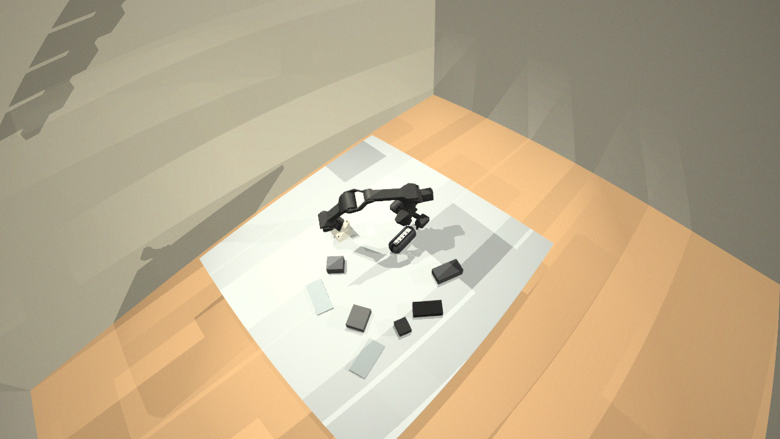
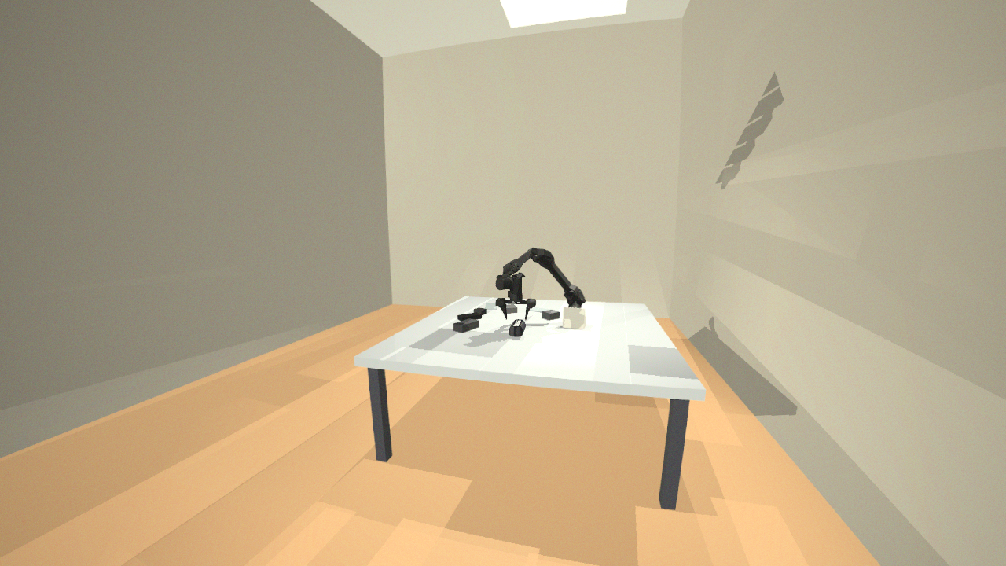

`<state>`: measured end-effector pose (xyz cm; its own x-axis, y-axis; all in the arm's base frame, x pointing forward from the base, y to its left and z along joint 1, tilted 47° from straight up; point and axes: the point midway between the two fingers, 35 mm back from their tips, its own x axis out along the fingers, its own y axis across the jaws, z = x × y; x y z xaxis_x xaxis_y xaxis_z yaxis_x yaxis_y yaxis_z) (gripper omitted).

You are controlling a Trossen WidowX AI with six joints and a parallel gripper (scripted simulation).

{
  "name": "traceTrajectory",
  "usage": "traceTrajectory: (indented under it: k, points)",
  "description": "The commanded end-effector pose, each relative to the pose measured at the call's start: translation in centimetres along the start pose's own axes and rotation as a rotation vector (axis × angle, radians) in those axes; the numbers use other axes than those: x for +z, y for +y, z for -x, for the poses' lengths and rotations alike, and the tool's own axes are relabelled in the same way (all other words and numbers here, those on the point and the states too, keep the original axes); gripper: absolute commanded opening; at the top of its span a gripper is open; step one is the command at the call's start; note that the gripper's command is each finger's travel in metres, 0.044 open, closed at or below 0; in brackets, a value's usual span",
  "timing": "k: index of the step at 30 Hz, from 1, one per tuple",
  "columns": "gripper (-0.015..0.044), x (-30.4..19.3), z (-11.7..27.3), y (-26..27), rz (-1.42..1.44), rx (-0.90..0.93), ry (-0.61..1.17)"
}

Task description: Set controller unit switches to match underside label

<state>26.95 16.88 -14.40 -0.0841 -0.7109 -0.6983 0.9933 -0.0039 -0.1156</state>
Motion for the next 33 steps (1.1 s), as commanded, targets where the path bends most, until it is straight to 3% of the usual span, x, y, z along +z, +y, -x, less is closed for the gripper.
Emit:
traceTrajectory:
  k: [1,33]
  points:
    - [0.044,0.1,-0.3,0.2,-0.013,0.007,0.001]
    - [0.044,0.1,-5.5,0.2,-0.014,0.007,-0.001]
